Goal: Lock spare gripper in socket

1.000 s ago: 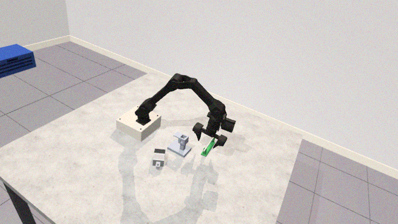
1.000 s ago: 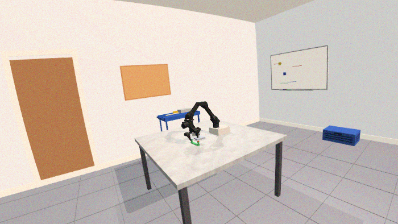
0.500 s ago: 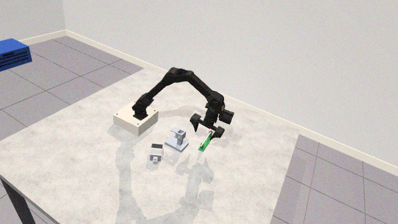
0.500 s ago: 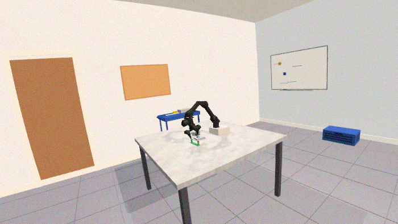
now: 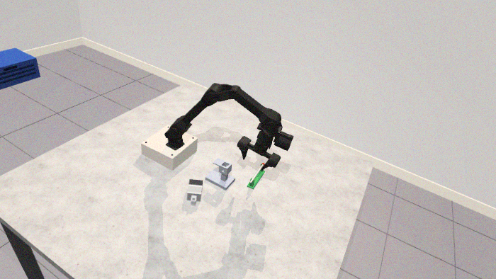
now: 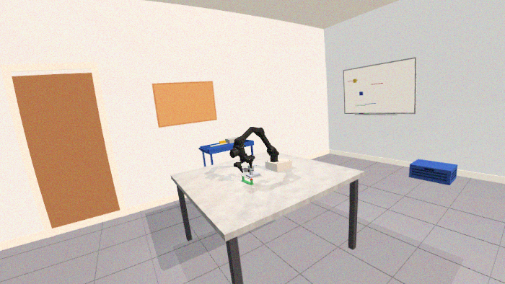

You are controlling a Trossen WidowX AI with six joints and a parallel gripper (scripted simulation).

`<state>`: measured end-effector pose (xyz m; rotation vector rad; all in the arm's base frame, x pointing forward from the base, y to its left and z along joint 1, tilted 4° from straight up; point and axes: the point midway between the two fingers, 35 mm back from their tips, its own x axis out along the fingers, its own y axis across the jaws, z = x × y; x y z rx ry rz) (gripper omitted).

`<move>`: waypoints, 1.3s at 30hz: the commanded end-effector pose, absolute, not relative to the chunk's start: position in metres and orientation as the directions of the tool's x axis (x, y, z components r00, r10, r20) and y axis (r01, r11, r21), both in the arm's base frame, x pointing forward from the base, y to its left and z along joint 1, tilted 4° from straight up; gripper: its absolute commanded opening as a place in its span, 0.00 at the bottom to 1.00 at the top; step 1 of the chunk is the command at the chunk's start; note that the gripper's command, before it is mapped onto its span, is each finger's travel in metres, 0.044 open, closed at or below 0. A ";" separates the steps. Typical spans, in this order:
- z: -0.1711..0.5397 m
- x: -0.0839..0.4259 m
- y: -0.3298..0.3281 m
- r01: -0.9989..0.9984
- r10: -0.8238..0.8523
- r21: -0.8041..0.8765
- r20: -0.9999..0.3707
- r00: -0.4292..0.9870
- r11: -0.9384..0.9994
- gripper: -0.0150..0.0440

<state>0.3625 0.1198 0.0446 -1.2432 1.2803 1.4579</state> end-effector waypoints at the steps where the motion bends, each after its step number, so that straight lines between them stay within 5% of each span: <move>1: 0.055 0.363 0.120 -0.971 -0.030 0.184 -0.983 -0.182 -0.154 1.00; 23: 0.107 0.363 0.121 -0.971 -0.035 0.189 -0.982 -0.186 -0.144 1.00; 30: 0.115 0.357 0.055 -0.889 -0.088 -0.017 -0.996 -0.026 0.458 1.00; 39: 0.117 0.314 -0.032 -0.190 -0.221 -0.250 -0.962 0.158 0.950 1.00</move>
